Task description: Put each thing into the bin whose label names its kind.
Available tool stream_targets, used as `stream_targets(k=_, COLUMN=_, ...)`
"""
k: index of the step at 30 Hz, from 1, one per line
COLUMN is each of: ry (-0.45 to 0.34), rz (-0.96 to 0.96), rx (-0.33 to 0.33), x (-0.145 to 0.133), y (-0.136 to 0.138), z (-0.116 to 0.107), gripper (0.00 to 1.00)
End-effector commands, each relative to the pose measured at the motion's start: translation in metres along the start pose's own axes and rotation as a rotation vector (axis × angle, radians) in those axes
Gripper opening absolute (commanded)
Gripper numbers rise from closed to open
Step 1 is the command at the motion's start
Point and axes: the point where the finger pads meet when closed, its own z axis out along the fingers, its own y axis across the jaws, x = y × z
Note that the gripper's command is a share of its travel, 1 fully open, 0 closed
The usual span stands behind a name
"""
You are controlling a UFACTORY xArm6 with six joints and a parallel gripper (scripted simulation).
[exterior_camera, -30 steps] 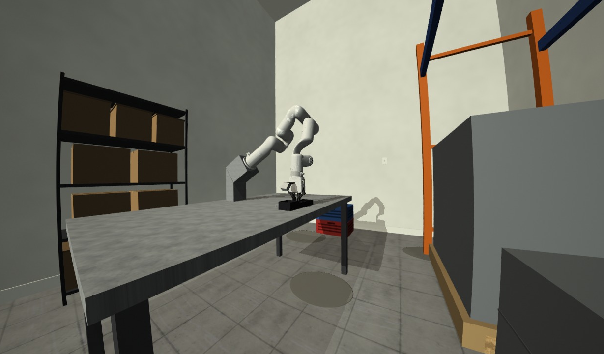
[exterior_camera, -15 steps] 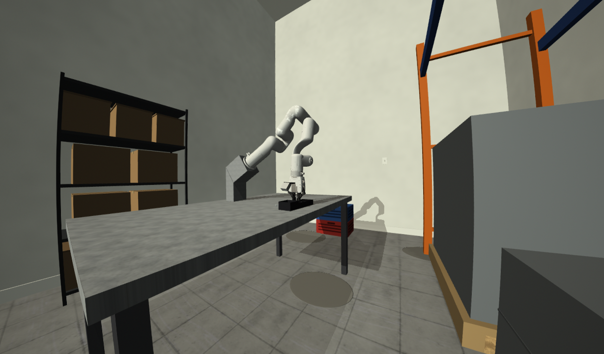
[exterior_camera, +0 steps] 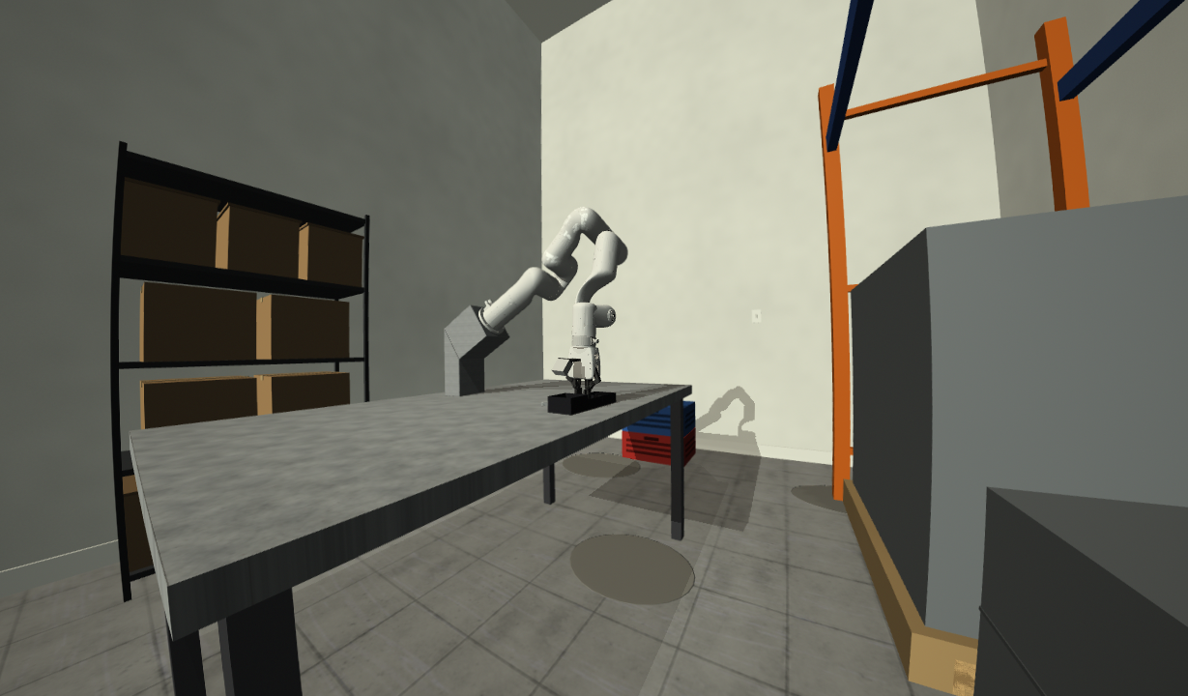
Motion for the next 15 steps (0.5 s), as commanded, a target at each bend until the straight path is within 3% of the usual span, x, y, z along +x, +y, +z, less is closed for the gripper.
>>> stream_targets(k=1, ry=0.003, rz=-0.012, rx=0.051, x=0.0001, y=-0.0005, z=-0.0002, gripper=0.28)
stream_targets(k=9, ry=0.003, rz=-0.012, rx=0.051, x=0.0001, y=-0.0005, z=-0.0015, gripper=0.28)
stream_targets(k=10, ry=-0.001, rz=0.149, rx=0.050, x=0.0002, y=-0.0036, z=-0.0058, gripper=0.28)
stream_targets(k=15, ry=-0.001, rz=0.131, rx=0.051, x=0.0001, y=-0.0031, z=-0.0095, gripper=0.28)
